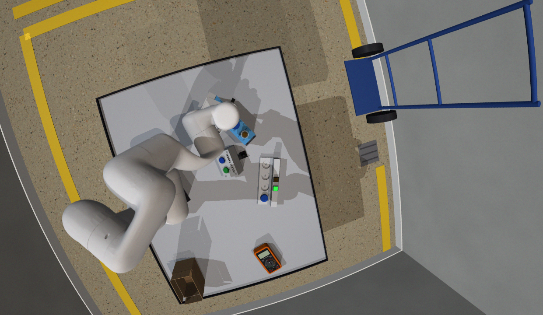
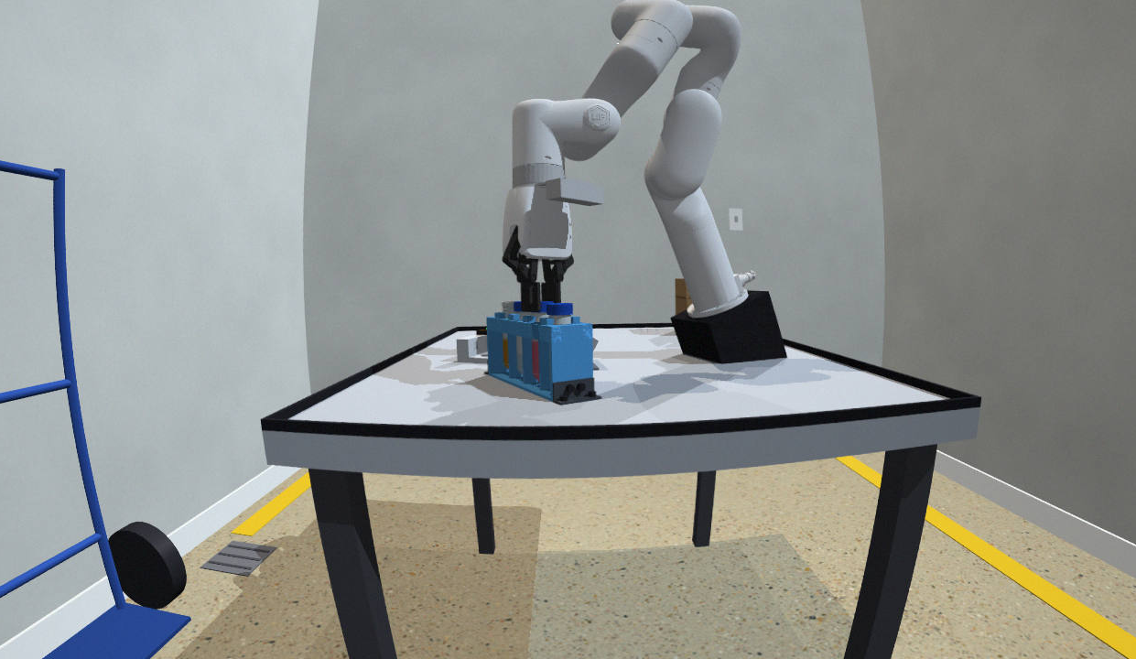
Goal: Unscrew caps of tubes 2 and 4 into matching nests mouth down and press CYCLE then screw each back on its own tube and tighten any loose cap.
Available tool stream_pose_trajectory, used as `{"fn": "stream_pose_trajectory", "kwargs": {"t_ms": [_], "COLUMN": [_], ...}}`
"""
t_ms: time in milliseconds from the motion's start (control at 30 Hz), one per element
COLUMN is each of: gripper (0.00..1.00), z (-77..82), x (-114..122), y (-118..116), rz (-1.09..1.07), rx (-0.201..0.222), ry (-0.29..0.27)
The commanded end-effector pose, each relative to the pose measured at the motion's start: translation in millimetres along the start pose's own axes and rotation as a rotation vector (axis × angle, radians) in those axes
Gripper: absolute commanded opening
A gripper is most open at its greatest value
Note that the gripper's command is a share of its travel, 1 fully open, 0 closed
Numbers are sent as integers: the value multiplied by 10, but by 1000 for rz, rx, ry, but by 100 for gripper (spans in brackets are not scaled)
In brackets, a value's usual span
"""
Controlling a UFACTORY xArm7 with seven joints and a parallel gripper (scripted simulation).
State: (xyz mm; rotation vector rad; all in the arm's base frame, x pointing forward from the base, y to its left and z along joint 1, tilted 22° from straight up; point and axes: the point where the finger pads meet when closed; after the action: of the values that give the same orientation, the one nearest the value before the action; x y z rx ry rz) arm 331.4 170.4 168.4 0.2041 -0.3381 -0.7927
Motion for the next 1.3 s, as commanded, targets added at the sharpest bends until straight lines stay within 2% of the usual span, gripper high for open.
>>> {"fn": "stream_pose_trajectory", "kwargs": {"t_ms": [0, 133, 500, 567, 767, 1033, 1067, 1267], "gripper": [0, 0, 0, 0, 0, 0, 46, 46], "z": [7, 5, 1, 1, -2, -2, -2, -2], "x": [0, 0, 0, 0, 0, 0, 0, 0], "y": [13, 13, 13, 13, 13, 13, 13, 12], "rz": [-197, -416, -849, -849, -1134, -1134, -1134, -1134], "rx": [-9, -8, -2, -2, 0, 0, 0, 0], "ry": [-19, -21, -21, -21, -24, -24, -24, -24]}}
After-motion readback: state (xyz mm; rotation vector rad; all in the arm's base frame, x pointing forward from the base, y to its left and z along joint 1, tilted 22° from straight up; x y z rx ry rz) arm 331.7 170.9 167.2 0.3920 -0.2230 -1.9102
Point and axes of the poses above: the point where the finger pads meet when closed, its own z axis back along the fingers, its own y axis across the jaws, x = y × z, and after that the axes turned 5 degrees about z, right-handed
